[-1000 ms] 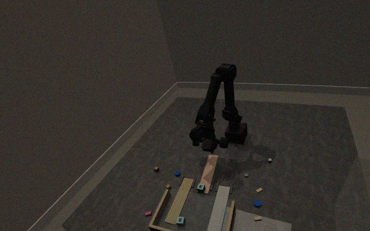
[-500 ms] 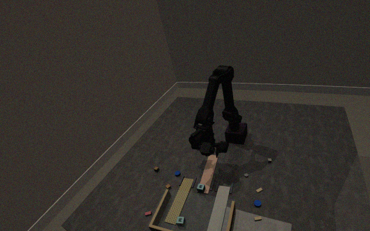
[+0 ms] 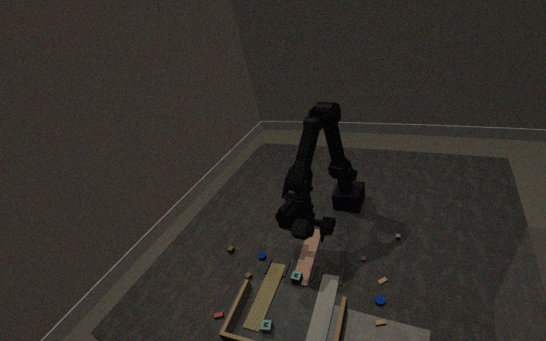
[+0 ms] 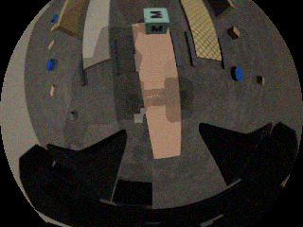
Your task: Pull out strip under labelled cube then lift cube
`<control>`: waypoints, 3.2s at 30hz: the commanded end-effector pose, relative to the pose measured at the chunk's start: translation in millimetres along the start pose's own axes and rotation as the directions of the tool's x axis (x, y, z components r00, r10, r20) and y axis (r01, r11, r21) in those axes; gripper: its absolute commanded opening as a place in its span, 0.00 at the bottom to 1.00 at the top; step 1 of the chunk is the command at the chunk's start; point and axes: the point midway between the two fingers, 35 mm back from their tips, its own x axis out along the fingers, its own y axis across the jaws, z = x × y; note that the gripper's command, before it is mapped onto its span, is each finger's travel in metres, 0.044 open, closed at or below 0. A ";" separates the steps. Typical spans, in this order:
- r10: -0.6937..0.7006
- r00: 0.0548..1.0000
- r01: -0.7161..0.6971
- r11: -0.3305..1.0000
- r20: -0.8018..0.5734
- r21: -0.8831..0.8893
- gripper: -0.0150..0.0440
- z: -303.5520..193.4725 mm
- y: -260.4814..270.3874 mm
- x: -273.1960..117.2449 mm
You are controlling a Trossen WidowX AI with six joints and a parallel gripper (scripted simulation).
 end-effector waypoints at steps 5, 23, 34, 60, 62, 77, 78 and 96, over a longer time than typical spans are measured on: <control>-0.005 1.000 0.005 1.000 0.007 0.004 1.00 27.3 0.0 -3.8; -0.005 1.000 0.005 1.000 0.011 0.004 1.00 78.3 0.7 -10.1; -0.005 1.000 0.005 1.000 0.013 0.004 1.00 109.5 -0.1 -15.0; -0.005 1.000 0.005 1.000 0.016 0.004 0.68 148.0 -3.2 -8.0; -0.005 1.000 0.005 1.000 0.016 0.004 0.68 148.2 -3.2 -4.7; -0.005 1.000 0.005 1.000 0.016 0.004 0.68 148.5 -3.2 19.8; -0.005 1.000 0.005 1.000 0.016 0.004 0.68 148.4 -3.2 21.4; -0.003 1.000 0.003 1.000 0.020 0.002 0.49 149.6 -3.0 29.4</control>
